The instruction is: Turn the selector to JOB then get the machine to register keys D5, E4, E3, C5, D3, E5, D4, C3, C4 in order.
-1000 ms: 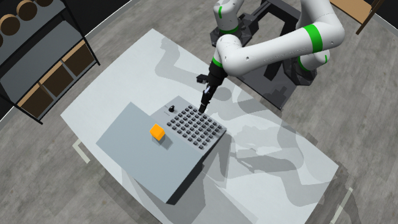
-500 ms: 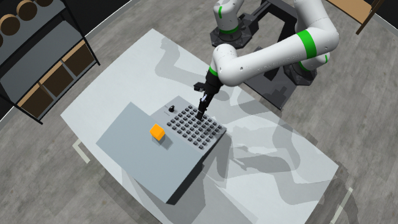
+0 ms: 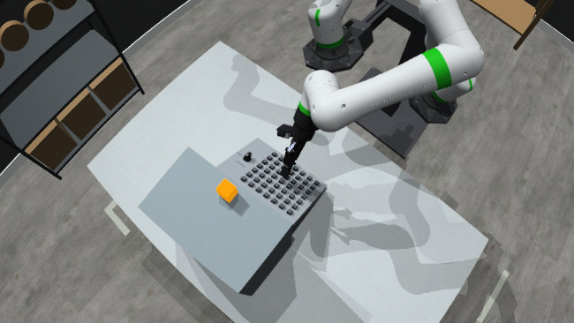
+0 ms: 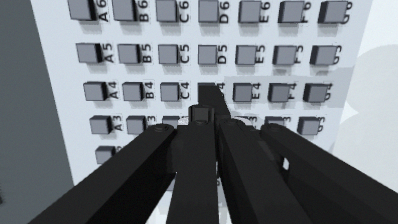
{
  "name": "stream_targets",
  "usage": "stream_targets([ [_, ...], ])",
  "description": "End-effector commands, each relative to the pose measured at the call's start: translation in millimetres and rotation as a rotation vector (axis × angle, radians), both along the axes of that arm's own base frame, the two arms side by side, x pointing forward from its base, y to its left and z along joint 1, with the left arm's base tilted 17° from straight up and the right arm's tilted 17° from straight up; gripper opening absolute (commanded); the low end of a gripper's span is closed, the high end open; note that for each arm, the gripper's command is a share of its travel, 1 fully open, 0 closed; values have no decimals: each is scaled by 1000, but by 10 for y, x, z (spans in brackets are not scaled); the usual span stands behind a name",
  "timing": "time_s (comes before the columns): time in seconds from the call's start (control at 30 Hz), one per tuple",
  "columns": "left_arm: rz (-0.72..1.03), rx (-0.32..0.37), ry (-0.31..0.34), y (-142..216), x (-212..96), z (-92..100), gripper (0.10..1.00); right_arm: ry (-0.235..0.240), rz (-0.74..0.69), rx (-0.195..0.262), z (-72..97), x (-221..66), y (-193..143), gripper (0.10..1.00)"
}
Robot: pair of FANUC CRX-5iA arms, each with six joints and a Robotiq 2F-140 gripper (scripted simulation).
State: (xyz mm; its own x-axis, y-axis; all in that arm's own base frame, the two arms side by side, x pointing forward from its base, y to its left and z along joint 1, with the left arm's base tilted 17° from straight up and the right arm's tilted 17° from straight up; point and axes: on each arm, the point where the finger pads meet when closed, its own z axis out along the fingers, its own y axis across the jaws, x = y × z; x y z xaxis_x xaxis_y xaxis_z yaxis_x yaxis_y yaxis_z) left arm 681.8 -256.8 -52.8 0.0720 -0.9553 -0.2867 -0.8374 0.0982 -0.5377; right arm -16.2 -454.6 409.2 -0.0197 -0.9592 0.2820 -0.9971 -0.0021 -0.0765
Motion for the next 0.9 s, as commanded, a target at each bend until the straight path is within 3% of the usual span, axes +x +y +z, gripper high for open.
stream_targets([
  [0.0,0,-1,-2,-1,19,-9,99,0,0,-2,8,-2,0,1000],
  [0.37,0,-1,-2,37,93,-116,99,0,0,-2,8,-2,0,1000],
  [0.87,0,-1,-2,39,97,-122,99,0,0,-2,8,-2,0,1000],
])
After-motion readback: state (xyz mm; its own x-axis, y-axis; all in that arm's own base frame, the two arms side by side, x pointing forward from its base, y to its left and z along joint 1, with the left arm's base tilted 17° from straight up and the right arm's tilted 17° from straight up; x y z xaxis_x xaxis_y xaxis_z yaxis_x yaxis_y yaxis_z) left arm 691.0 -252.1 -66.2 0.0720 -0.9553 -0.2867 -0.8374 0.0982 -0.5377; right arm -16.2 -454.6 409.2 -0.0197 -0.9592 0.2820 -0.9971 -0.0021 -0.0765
